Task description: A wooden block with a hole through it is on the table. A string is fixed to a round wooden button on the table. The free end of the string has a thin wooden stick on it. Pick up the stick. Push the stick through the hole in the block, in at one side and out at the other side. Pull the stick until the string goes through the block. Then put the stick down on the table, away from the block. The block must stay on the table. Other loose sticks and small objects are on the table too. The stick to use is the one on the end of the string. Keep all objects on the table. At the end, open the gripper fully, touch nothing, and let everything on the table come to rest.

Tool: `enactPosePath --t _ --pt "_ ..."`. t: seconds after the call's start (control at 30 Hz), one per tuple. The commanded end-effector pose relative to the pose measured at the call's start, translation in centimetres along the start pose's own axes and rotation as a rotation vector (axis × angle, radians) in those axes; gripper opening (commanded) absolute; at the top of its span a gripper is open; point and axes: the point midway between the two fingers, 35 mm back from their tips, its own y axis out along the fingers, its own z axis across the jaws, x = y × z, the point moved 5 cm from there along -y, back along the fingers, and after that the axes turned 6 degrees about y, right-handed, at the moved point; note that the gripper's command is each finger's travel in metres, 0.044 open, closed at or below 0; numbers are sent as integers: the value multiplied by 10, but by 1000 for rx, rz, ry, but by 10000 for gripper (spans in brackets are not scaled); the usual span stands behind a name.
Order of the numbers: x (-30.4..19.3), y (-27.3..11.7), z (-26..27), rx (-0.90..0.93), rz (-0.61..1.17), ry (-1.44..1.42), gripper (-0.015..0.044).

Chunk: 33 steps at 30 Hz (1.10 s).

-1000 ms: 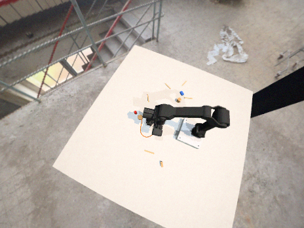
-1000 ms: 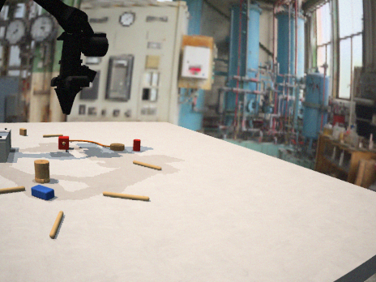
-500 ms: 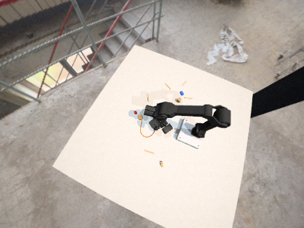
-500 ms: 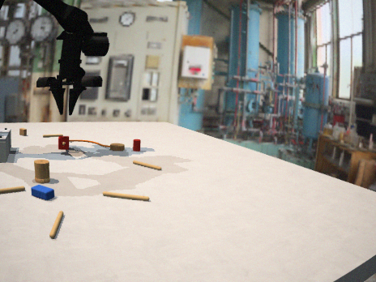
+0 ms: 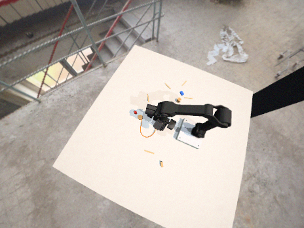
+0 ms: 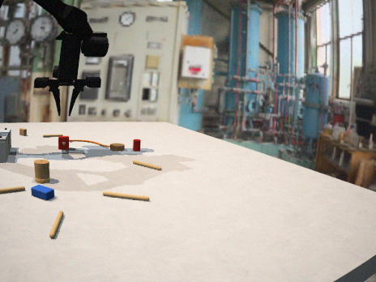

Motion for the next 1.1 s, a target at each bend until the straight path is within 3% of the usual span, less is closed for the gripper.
enactPosePath --t 0.0,1.07 --pt "-1 2 0 0 4 -12 124" --pt "0 55 -2 0 4 -12 124"
